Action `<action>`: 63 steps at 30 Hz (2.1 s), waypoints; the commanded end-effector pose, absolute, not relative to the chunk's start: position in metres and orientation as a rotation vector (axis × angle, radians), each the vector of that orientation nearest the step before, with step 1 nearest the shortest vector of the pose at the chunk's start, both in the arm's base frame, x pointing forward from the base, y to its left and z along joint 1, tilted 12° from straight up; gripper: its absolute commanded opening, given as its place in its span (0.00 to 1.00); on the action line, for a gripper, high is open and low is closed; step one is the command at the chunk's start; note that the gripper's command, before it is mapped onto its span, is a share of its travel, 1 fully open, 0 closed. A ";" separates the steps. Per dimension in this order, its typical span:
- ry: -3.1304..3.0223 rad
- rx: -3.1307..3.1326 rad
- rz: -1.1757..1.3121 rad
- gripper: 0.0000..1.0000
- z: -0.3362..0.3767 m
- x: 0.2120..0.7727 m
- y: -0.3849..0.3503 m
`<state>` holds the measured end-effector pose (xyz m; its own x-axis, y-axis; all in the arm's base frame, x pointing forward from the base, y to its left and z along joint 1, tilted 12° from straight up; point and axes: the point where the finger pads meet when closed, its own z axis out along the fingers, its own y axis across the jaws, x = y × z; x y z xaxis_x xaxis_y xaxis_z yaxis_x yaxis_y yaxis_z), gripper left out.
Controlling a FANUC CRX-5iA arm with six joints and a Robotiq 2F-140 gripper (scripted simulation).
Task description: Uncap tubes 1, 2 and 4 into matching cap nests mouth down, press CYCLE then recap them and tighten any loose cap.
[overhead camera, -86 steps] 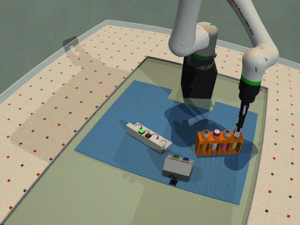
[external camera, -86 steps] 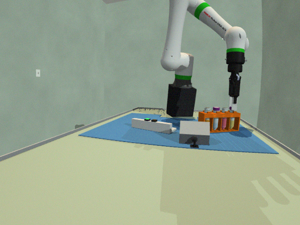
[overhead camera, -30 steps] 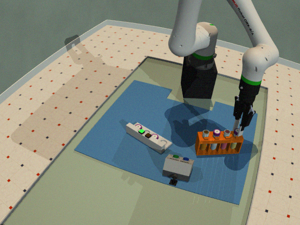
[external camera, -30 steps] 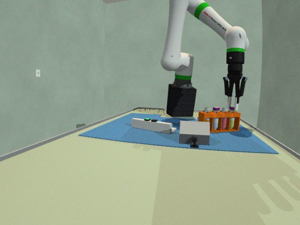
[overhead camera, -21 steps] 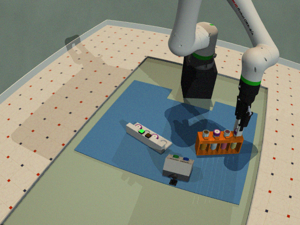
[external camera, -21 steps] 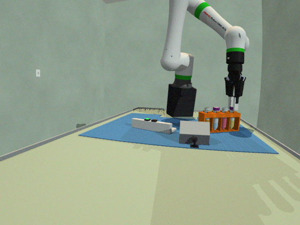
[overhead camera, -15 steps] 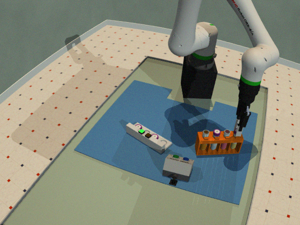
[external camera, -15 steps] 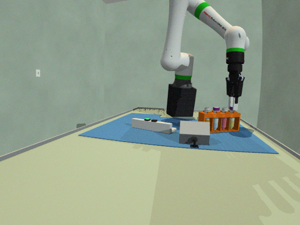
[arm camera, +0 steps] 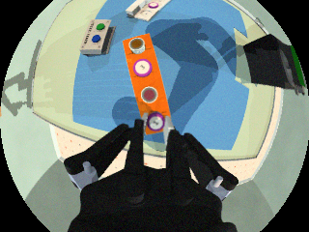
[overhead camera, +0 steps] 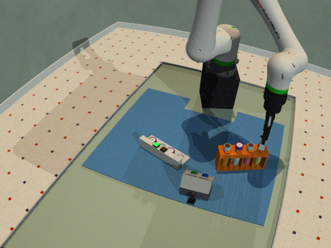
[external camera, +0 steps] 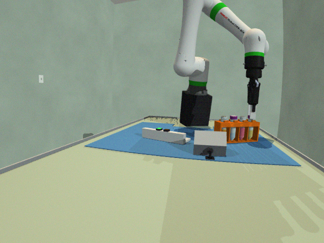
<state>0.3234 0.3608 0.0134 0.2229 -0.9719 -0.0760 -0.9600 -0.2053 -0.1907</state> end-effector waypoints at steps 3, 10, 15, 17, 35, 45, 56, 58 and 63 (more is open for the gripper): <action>1.844 -2.292 -0.094 0.35 0.013 0.323 0.361; 1.844 -2.292 -0.094 0.35 0.013 0.323 0.361; 1.706 -2.402 -0.112 0.35 0.014 0.323 0.360; 1.658 -2.436 -0.117 0.35 0.014 0.323 0.360; 0.816 -2.863 -0.203 0.35 0.014 0.323 0.360; 0.649 -2.913 -0.217 0.00 0.014 0.323 0.360; 0.649 -2.913 -0.217 0.00 0.014 0.323 0.360; 0.649 -2.913 -0.217 0.00 0.014 0.323 0.360; 0.933 -2.822 -0.193 0.00 0.014 0.323 0.361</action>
<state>0.3229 0.3604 0.0138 0.8799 -0.4646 0.0995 -0.4434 -0.8782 -0.1796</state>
